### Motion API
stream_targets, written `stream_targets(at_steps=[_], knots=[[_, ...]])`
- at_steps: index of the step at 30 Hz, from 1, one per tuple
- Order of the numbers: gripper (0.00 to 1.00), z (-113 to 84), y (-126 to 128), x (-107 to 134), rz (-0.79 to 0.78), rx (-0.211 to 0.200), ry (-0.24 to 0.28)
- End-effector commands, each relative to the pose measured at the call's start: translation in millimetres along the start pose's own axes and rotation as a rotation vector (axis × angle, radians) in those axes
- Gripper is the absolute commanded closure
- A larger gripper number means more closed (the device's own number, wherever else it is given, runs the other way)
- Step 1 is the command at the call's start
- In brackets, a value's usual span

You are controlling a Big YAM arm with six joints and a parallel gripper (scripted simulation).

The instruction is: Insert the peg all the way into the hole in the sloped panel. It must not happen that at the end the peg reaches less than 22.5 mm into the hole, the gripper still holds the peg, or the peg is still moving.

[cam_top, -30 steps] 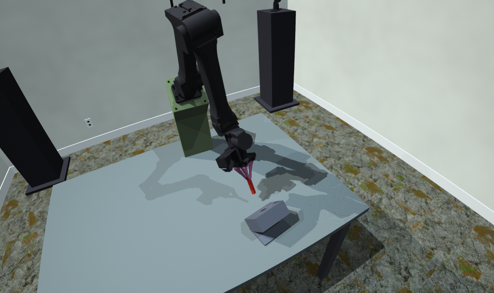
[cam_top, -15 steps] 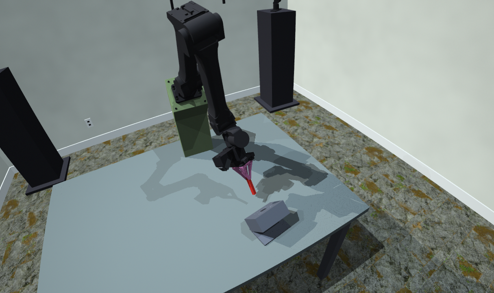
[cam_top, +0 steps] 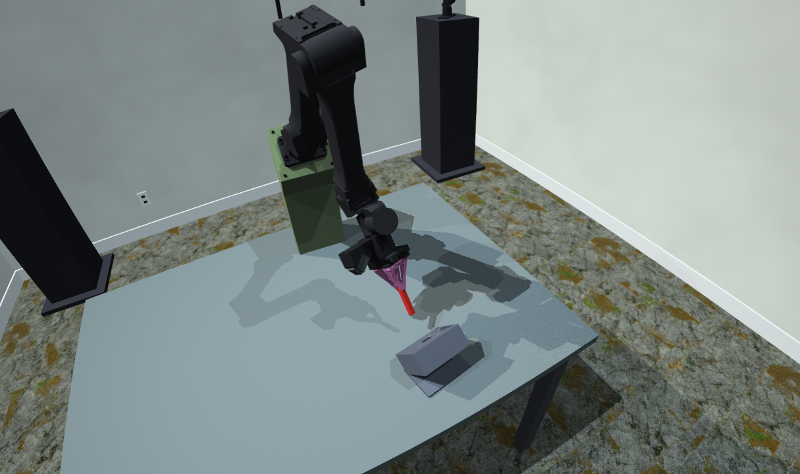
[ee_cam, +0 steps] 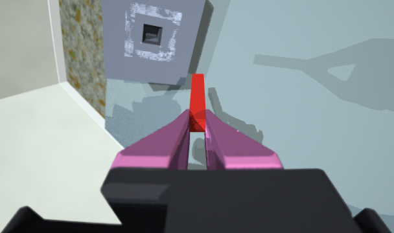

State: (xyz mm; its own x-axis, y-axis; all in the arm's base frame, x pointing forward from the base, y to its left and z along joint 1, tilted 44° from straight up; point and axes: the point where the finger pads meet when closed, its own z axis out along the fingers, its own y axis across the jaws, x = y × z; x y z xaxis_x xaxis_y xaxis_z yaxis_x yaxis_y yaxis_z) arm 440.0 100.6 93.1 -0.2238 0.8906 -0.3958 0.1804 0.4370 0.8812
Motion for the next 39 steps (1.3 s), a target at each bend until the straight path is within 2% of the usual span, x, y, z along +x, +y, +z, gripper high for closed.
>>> stream_targets(at_steps=[1, 22, 24, 39], knots=[[1.00, -7.2, -14.3, -4.3, 0.040, 0.012, -0.012], [1.00, -20.1, -6.3, -13.9, 0.152, -0.092, -0.039], [1.00, -20.1, -6.3, -13.9, 0.152, -0.092, -0.039], [1.00, -33.3, 1.1, -21.8, 0.236, -0.176, -0.054]])
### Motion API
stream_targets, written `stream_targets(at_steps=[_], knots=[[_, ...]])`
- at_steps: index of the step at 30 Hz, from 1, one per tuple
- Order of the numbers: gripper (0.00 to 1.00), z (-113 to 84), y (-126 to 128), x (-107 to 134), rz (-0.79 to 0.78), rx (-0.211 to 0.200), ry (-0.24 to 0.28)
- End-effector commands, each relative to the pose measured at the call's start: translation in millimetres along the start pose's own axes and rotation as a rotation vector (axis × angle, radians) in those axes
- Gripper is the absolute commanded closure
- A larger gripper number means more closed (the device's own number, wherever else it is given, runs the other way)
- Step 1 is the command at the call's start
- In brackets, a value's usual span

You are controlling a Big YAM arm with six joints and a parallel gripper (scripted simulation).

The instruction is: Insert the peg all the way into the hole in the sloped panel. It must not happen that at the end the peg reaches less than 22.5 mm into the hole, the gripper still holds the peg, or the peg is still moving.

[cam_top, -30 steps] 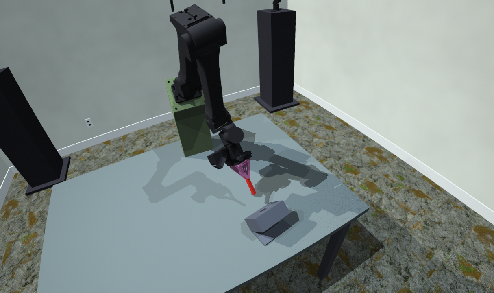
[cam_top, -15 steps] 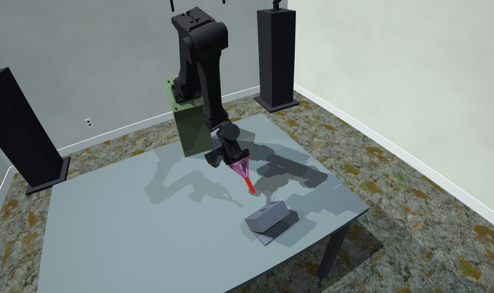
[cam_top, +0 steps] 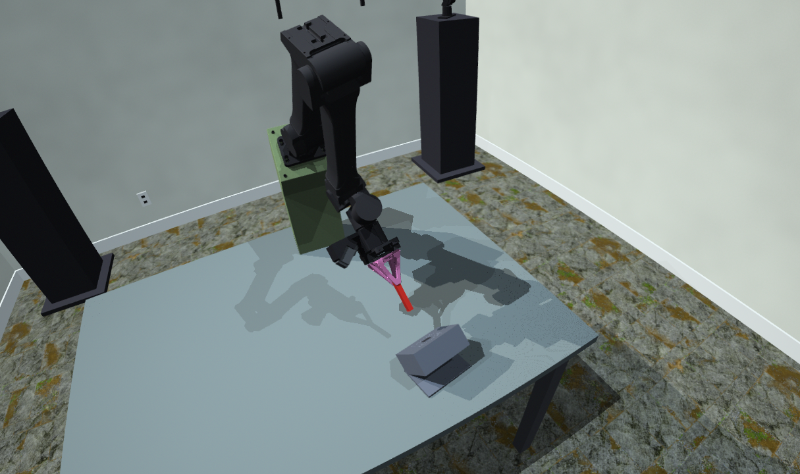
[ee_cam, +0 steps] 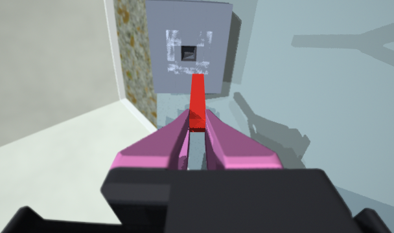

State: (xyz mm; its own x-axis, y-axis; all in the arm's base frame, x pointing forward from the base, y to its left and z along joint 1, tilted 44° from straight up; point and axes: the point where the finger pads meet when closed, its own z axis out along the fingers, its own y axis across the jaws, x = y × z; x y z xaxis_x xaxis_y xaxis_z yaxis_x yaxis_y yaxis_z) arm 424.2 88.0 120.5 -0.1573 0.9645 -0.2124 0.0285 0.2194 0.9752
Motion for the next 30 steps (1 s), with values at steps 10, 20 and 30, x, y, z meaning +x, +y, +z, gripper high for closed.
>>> stream_targets(at_steps=[10, 20, 30], knots=[[1.00, -10.1, 0.2, -4.8, 0.042, -0.023, -0.009], [1.00, -5.1, 0.7, -5.0, 0.042, -0.049, -0.009], [1.00, 10.5, 2.6, -7.1, 0.042, -0.084, -0.010]])
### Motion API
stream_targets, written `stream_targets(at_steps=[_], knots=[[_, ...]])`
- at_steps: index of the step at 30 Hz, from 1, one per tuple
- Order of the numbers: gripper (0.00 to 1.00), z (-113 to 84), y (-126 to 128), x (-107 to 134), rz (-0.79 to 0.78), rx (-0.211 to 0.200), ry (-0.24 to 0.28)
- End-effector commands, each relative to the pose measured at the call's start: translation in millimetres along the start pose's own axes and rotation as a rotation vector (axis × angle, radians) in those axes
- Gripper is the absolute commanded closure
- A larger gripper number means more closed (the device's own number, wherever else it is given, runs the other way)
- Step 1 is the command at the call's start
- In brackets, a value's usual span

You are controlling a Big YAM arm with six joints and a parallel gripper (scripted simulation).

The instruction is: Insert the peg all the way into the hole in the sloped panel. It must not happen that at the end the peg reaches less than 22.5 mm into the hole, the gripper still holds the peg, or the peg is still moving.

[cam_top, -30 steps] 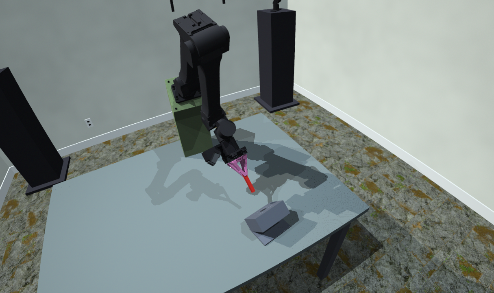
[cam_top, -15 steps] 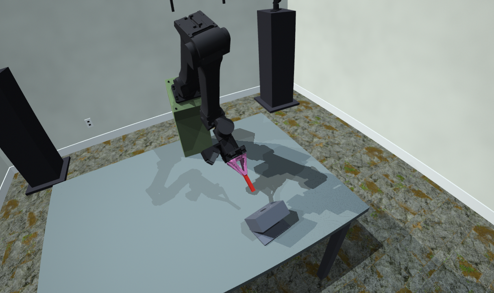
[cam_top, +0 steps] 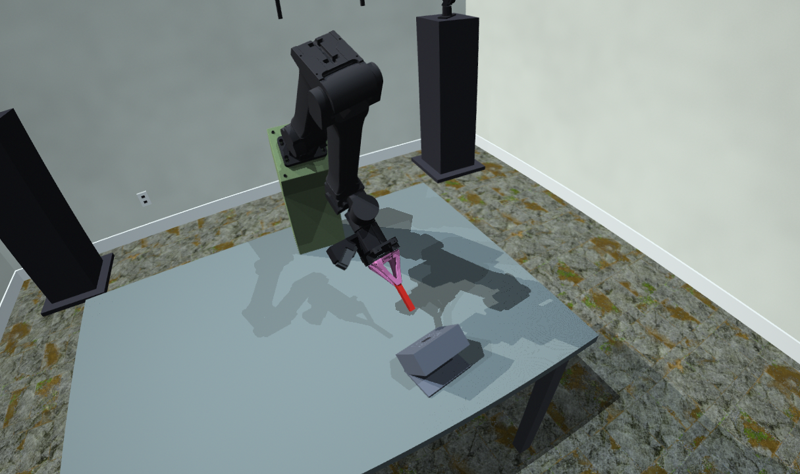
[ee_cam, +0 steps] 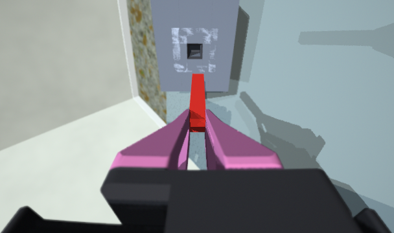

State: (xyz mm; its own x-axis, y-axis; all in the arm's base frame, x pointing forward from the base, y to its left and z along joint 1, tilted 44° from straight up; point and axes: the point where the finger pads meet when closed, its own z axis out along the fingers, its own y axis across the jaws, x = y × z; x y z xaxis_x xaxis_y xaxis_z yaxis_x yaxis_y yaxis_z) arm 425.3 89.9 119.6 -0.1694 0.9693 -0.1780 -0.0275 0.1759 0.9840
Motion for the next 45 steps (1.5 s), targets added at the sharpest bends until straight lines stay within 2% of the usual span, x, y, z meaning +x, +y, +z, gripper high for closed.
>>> stream_targets(at_steps=[1, 20, 45], knots=[[1.00, 11.2, 3.0, -9.4, 0.006, -0.024, -0.022], [1.00, 42.0, -1.5, -14.1, 0.006, -0.030, -0.022], [1.00, 55.3, -4.2, -15.4, 0.006, -0.030, -0.022]])
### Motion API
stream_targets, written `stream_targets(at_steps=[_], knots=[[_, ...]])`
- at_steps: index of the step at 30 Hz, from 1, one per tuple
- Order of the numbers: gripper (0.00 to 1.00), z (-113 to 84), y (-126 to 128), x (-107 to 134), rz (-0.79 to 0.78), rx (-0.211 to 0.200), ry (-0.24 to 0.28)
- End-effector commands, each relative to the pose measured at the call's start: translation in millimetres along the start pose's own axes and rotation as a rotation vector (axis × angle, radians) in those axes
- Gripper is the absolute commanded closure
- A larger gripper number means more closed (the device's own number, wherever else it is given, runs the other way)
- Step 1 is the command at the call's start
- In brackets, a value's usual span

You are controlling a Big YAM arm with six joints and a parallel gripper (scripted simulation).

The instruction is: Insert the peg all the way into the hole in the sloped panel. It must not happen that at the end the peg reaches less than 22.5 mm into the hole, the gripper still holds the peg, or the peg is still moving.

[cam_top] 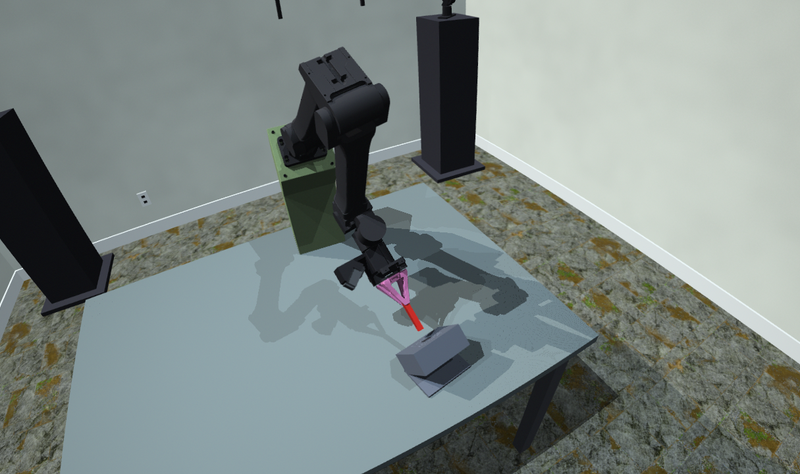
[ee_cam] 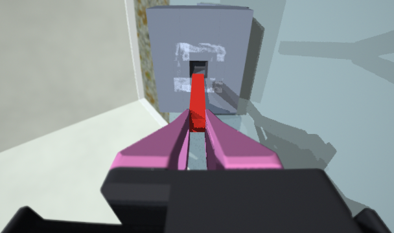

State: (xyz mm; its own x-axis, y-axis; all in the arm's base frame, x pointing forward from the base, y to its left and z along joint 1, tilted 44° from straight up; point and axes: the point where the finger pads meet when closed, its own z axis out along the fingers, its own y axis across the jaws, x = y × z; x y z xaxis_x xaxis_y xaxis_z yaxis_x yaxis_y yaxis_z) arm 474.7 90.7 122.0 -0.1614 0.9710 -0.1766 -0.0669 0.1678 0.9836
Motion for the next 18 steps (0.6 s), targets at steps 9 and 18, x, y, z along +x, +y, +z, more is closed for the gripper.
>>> stream_targets(at_steps=[9, 18], knots=[[1.00, 14.7, -6.1, -7.6, 0.004, 0.010, -0.014], [1.00, 21.1, -6.3, -7.9, 0.004, 0.010, -0.014]])
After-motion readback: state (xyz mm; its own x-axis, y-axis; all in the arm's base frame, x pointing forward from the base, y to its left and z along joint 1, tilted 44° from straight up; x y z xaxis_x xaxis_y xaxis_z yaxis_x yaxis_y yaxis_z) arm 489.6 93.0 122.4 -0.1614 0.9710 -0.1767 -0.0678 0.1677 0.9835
